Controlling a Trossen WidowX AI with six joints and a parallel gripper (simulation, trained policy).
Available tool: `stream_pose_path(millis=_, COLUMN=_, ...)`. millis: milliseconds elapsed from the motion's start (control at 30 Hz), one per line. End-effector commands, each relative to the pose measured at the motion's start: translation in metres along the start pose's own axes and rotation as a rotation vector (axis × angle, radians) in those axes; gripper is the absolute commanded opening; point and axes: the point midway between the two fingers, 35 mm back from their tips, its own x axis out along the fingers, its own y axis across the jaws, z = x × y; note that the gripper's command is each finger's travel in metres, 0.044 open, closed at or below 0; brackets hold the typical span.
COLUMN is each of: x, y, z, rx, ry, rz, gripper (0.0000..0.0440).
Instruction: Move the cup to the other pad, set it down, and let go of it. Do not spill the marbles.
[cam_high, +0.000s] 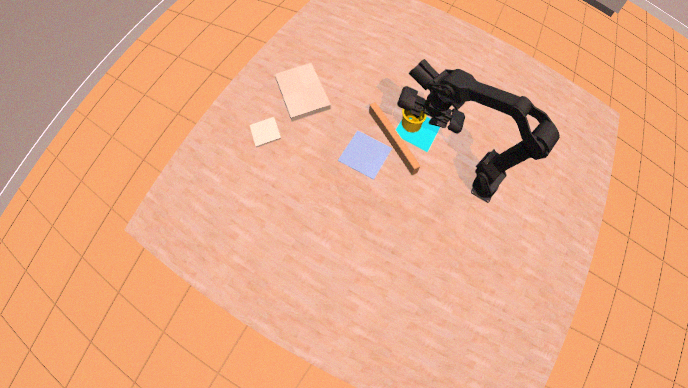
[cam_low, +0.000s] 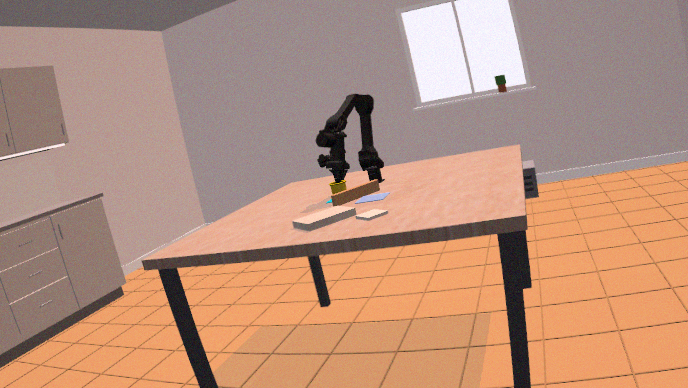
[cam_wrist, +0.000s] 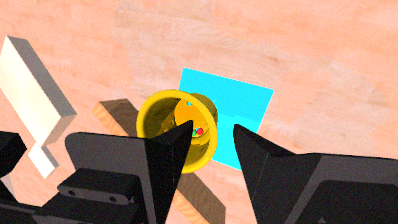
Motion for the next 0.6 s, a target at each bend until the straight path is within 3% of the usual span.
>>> stream_pose_path(millis=0, x=-0.006, y=0.000, z=0.000, rx=0.001, ry=-0.004, rz=0.029, gripper=0.0191)
stream_pose_path(millis=467, x=-0.036, y=-0.003, z=0.006, rx=0.039, ry=-0.029, rz=0.121, gripper=0.0271)
stream_pose_path(millis=567, x=-0.047, y=-0.002, z=0.009, rx=0.047, ry=-0.042, rz=0.146, gripper=0.0304)
